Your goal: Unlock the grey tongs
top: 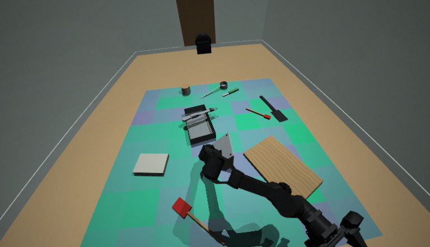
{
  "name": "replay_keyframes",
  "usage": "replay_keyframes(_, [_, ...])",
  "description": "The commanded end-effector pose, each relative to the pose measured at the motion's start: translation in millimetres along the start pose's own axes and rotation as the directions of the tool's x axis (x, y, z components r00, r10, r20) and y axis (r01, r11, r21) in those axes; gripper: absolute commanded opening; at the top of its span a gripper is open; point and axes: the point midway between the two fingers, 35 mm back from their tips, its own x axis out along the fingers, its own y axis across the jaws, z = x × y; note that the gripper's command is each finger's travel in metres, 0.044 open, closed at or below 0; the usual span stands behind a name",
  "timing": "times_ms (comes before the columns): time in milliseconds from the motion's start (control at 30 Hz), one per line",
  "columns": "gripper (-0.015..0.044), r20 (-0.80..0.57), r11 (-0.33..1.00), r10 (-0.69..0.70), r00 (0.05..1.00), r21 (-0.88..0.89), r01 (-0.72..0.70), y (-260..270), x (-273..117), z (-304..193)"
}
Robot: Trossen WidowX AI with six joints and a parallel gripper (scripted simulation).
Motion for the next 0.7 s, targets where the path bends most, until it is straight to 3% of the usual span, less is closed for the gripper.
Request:
replay_keyframes(0, [0.026,-0.046,0.983,-0.169,0.984,-0.08,0.165,-50,-20,-45])
replay_keyframes(200, [0.026,-0.101,0.893,-0.419,0.902,-0.225,0.389,-124,-69,-106])
replay_keyframes(367, [0.026,-0.098,0.813,-0.538,0.837,-0.325,0.484,-159,-105,-131])
replay_keyframes(667, [0.026,-0.126,0.53,-0.815,0.566,-0.556,0.64,-234,-227,-199])
